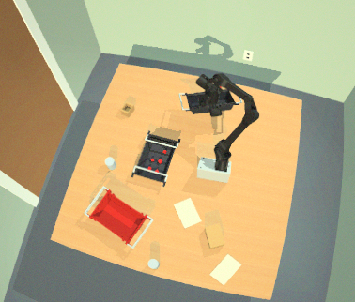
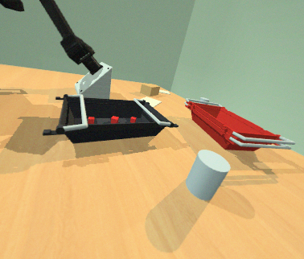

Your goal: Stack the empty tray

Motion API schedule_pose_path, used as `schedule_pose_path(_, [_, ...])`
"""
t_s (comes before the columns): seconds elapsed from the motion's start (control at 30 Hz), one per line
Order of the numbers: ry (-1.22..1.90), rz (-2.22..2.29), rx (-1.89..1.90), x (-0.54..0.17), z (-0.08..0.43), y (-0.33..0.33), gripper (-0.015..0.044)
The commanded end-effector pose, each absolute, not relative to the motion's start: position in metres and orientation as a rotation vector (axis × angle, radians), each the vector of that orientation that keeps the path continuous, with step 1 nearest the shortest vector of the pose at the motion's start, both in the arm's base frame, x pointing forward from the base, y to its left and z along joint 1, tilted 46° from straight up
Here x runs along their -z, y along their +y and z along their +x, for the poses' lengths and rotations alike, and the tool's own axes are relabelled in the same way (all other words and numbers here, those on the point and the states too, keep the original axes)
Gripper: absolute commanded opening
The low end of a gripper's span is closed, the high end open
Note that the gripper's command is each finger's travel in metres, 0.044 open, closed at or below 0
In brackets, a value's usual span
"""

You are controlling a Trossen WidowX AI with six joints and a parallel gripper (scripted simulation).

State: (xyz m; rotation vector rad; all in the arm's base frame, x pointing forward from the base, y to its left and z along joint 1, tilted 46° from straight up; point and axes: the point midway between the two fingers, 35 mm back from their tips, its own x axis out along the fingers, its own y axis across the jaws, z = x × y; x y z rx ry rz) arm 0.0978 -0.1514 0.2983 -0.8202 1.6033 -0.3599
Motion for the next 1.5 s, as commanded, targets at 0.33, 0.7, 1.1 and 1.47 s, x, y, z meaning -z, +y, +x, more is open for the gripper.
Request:
schedule_pose_path(0.33, [1.626,-0.925,0.204,-0.287,0.152,-0.147,0.0])
schedule_pose_path(0.7, [1.655,-1.01,0.072,-0.269,0.193,-0.135,0.0])
schedule_pose_path(1.1, [1.685,-1.109,-0.067,-0.246,0.234,-0.114,0.0])
schedule_pose_path(1.47, [1.71,-1.207,-0.189,-0.222,0.267,-0.087,0.0])
